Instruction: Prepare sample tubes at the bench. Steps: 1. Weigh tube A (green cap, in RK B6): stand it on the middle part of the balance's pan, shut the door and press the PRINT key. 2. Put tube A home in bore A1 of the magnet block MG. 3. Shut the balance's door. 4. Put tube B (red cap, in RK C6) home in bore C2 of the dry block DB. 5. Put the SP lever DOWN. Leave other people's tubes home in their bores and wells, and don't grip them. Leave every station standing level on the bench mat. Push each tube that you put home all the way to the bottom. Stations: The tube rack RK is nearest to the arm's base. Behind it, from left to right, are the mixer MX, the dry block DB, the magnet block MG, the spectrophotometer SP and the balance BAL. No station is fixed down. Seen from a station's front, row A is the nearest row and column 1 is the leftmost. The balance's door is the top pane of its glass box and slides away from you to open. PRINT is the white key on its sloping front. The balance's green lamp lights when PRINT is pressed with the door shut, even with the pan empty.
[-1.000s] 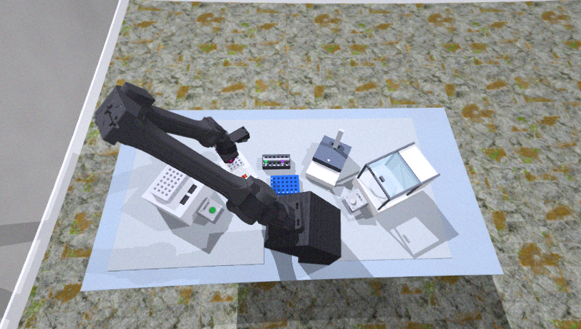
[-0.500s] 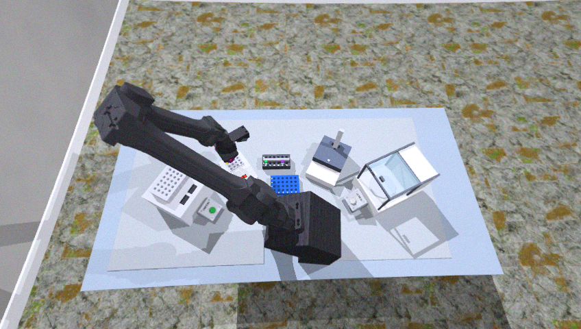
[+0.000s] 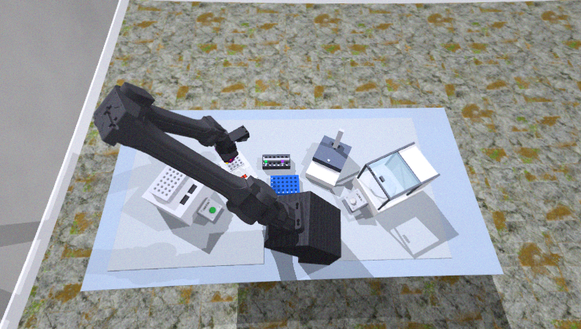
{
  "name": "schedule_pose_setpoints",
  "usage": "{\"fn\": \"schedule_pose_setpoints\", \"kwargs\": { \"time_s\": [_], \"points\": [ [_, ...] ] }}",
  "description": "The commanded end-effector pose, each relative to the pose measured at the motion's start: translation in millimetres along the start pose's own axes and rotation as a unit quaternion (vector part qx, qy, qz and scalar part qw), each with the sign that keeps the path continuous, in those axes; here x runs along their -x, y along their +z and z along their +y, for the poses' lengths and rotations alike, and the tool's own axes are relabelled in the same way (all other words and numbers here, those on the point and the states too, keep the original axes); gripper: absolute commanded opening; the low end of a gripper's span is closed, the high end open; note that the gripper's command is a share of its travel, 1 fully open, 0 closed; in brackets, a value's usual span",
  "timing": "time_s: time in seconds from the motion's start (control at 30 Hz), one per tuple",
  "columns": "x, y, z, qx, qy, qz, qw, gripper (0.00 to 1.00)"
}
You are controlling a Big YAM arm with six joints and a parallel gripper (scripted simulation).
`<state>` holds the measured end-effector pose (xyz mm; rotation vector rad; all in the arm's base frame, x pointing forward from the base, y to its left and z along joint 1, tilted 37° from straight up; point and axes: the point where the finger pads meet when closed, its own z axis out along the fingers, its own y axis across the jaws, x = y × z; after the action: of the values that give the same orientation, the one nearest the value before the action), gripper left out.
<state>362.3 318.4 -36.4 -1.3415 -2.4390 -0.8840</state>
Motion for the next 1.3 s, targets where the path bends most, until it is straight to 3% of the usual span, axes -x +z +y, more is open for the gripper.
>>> {"fn": "schedule_pose_setpoints", "kwargs": {
  "time_s": [0.0, 0.3, 0.33, 0.37, 1.07, 1.1, 1.17, 1.27],
  "points": [
    [3.8, 3.4, -8.4, -0.013, -0.001, -0.001, 1.000, 0.36],
    [3.8, 3.4, -8.4, -0.013, -0.001, -0.001, 1.000, 0.36],
    [-5.7, -8.1, 8.8, 0.005, -0.012, 0.001, 1.000, 0.36],
    [-1.2, -11.4, 7.5, 0.006, -0.007, 0.000, 1.000, 0.36],
    [2.9, -40.7, 2.5, 0.003, -0.001, -0.002, 1.000, 0.36],
    [4.3, -30.5, -3.8, -0.011, 0.001, -0.001, 1.000, 0.36],
    [2.6, -45.9, 4.3, 0.005, -0.002, -0.002, 1.000, 0.36],
    [5.3, -42.8, 2.6, 0.001, 0.000, -0.003, 1.000, 0.36]
  ]
}}
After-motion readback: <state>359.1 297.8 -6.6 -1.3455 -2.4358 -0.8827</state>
